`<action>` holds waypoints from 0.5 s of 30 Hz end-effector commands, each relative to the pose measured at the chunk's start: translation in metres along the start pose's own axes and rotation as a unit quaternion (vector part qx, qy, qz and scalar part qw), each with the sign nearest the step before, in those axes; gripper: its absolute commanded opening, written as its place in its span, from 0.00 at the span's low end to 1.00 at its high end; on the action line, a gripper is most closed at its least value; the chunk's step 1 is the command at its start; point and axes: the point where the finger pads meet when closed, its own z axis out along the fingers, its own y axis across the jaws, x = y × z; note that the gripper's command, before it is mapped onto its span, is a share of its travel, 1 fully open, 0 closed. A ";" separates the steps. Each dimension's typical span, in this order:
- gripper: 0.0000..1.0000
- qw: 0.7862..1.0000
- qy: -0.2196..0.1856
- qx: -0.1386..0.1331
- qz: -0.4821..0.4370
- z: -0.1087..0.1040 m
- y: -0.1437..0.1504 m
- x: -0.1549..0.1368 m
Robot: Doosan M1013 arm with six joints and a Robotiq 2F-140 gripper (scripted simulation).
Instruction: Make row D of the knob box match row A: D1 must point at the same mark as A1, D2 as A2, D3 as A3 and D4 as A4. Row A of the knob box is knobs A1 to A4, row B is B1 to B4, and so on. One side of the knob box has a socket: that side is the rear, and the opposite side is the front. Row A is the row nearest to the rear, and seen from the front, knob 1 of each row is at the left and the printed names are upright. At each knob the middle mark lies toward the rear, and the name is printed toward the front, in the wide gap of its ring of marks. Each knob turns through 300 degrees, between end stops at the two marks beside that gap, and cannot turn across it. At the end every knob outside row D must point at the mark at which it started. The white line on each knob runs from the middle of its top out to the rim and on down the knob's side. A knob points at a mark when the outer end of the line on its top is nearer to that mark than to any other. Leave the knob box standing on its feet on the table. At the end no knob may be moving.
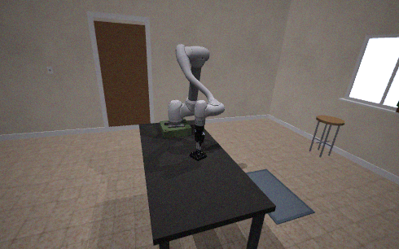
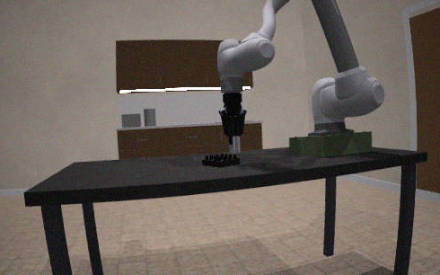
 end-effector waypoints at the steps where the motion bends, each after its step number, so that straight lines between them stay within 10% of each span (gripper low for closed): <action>1: 0.12 1.000 -0.001 0.001 0.000 0.002 -0.001 -0.001; 15: 0.12 1.000 -0.001 0.001 0.000 0.002 -0.002 -0.003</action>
